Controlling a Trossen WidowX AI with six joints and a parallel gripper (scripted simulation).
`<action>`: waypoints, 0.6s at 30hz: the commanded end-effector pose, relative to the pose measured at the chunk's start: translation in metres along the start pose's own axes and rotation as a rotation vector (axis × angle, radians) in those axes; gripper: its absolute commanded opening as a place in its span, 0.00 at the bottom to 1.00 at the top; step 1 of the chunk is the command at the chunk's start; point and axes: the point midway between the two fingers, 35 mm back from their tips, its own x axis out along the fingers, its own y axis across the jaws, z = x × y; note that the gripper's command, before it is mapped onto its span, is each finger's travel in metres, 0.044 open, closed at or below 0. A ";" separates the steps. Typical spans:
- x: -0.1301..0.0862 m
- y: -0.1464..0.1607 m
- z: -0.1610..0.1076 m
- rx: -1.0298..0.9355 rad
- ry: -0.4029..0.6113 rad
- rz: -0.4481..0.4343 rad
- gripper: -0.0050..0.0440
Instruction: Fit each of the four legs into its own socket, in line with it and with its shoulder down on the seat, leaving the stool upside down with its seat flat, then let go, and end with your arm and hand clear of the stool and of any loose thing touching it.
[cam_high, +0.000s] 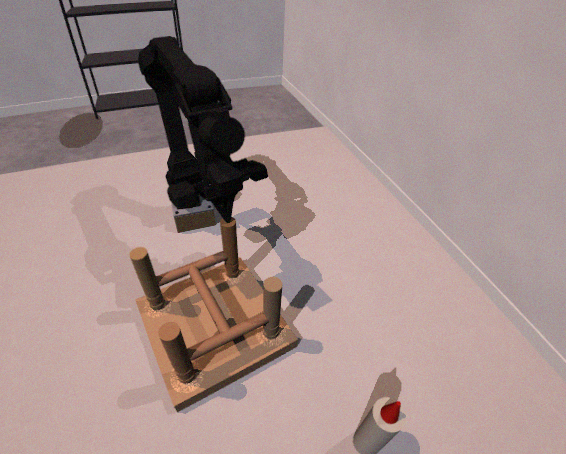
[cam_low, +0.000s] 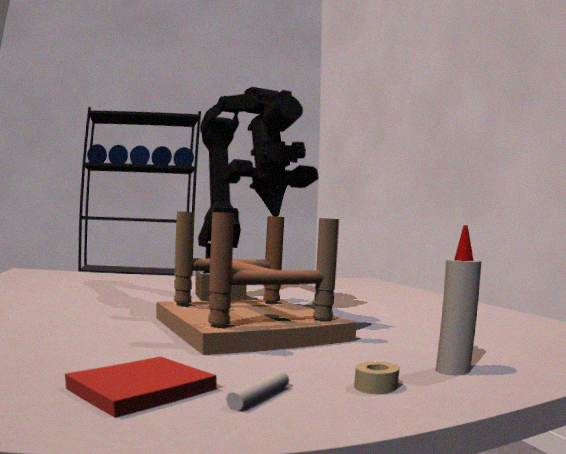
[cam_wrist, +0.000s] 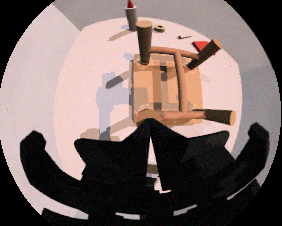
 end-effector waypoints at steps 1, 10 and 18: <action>0.019 -0.003 -0.006 0.004 0.049 -0.012 0.10; 0.020 -0.003 -0.006 0.004 0.049 -0.012 0.10; 0.021 -0.003 -0.007 0.004 0.049 -0.012 0.10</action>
